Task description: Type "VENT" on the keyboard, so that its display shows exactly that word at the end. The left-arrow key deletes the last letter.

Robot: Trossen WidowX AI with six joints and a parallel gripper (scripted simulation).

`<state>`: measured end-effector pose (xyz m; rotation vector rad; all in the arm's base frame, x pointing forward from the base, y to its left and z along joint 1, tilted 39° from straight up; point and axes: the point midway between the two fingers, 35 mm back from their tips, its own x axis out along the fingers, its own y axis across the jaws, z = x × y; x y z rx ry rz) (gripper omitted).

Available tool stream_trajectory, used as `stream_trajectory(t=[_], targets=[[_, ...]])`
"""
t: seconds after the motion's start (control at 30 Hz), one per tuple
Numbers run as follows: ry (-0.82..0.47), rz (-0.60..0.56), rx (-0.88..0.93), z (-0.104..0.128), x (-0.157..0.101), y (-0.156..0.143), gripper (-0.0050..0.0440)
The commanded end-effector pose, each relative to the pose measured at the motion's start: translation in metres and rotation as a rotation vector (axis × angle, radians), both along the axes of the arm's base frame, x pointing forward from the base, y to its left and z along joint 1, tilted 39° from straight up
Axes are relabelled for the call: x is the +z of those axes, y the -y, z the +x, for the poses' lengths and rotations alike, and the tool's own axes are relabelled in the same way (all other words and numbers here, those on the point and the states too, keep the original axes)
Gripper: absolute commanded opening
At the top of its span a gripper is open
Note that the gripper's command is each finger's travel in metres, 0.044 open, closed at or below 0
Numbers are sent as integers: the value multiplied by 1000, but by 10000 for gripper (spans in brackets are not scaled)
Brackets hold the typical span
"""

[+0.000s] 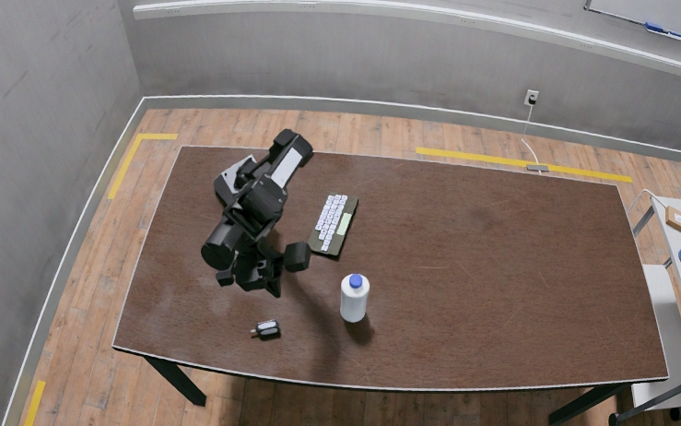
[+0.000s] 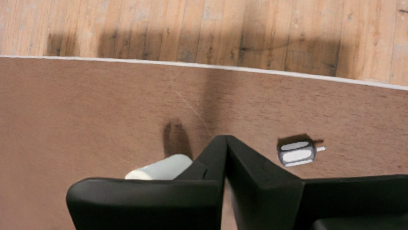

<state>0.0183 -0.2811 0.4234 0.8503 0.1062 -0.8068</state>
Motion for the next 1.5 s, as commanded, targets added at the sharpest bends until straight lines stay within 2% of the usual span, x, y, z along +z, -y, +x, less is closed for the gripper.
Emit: stream_trajectory(t=[0.0,0.6,0.93,1.13,1.27,1.47], targets=[[-8,-18,-1,1,5,-4,0],[-11,-5,6,5,2,-5,0],[-90,12,96,65,-15,11,-4],[-102,-18,109,83,-15,18,-20],[-104,-36,127,111,-17,21,-50],[-85,-75,143,146,-14,23,-50]])
